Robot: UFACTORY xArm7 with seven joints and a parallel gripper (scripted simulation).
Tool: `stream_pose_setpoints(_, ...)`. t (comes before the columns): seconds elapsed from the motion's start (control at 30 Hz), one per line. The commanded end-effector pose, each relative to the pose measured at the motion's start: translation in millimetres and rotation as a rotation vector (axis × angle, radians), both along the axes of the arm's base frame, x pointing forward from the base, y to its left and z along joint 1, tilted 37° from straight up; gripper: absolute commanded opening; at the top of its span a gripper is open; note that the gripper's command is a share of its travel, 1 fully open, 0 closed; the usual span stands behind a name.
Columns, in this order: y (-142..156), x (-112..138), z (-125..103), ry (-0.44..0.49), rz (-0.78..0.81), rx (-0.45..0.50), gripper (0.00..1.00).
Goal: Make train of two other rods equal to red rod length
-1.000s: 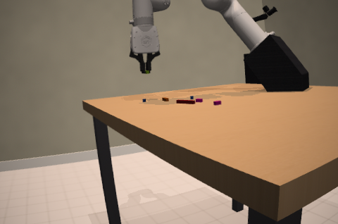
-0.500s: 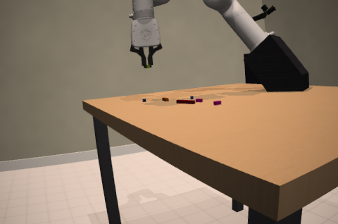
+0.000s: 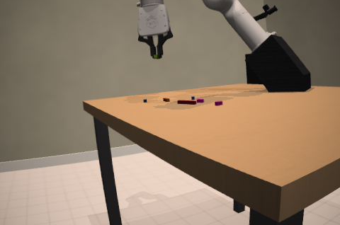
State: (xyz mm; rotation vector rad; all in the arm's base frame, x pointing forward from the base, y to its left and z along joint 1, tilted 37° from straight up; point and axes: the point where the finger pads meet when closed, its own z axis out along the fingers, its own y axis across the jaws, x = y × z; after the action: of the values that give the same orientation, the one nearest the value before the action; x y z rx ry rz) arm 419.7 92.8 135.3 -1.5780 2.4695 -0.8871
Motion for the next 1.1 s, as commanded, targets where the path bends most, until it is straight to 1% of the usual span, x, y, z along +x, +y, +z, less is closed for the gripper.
stream_pose_setpoints(0.0,32.2,-2.9,-18.1,-0.07,-0.151,0.01,0.04)
stream_pose_setpoints(0.2,60.0,-10.5,-40.3,-0.133,-0.263,0.06,0.04)
stream_pose_setpoints(0.4,85.7,-19.8,-67.5,-0.201,-0.383,0.113,0.04)
stream_pose_setpoints(0.47,85.7,-19.8,-67.5,-0.201,-0.383,0.113,0.04)
stream_pose_setpoints(0.5,95.9,-24.3,-81.1,-0.232,-0.437,0.137,0.04)
stream_pose_setpoints(0.53,99.6,-26.2,-86.6,-0.245,-0.458,0.146,0.04)
stream_pose_setpoints(0.63,106.9,-30.1,-98.3,-0.271,-0.503,0.166,0.04)
stream_pose_setpoints(0.93,128.7,-46.7,-150.2,-0.384,-0.686,0.248,0.04)
stream_pose_setpoints(1.07,129.9,-48.2,-154.8,-0.394,-0.702,0.255,0.04)
